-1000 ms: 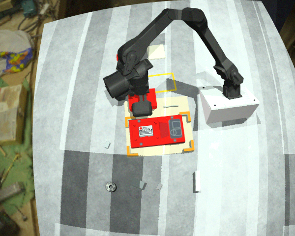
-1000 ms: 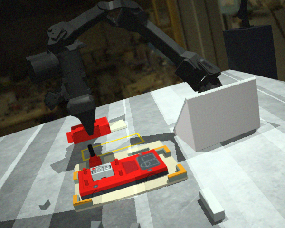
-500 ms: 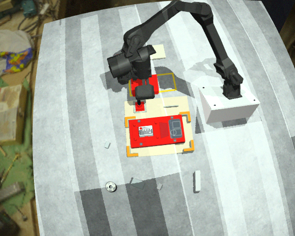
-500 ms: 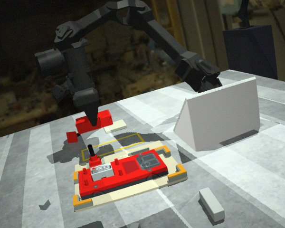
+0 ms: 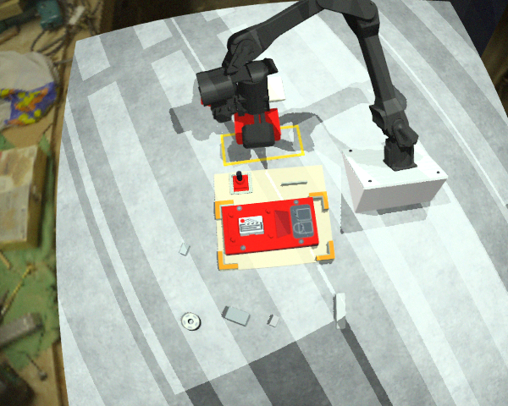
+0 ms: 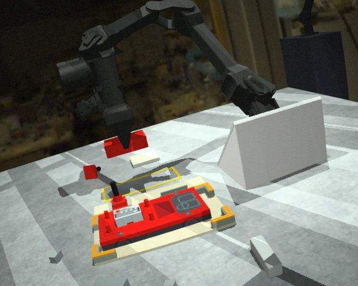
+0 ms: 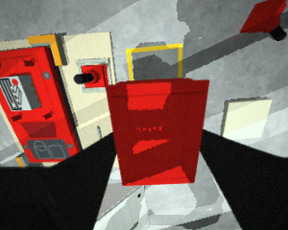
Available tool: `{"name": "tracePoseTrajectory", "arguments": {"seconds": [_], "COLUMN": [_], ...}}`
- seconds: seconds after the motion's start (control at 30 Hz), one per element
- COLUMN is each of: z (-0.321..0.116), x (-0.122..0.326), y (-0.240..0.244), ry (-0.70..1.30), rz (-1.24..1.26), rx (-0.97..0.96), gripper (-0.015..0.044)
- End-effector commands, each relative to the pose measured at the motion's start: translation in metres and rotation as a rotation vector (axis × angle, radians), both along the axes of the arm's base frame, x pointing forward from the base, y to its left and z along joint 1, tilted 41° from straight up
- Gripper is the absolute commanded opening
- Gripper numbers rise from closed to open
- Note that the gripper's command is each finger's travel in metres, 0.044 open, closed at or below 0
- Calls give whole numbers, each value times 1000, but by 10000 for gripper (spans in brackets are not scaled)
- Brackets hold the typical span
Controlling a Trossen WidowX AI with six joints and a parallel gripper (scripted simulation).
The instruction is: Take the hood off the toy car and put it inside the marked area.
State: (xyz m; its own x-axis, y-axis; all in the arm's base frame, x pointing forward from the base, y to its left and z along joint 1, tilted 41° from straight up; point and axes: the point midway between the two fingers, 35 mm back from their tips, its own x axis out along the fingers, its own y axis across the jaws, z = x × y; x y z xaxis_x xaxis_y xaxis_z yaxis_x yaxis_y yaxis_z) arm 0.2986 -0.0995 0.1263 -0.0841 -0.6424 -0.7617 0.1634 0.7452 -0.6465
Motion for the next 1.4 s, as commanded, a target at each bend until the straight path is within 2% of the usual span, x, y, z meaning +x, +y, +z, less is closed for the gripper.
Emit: {"name": "tracePoseTrajectory", "arguments": {"seconds": [0.0,1.37], "z": [6,-11], "x": [-8,-8], "y": [-5,-21], "ry": [5,5], "rz": [6,6], "rx": [-6,-5], "gripper": [0,0]}}
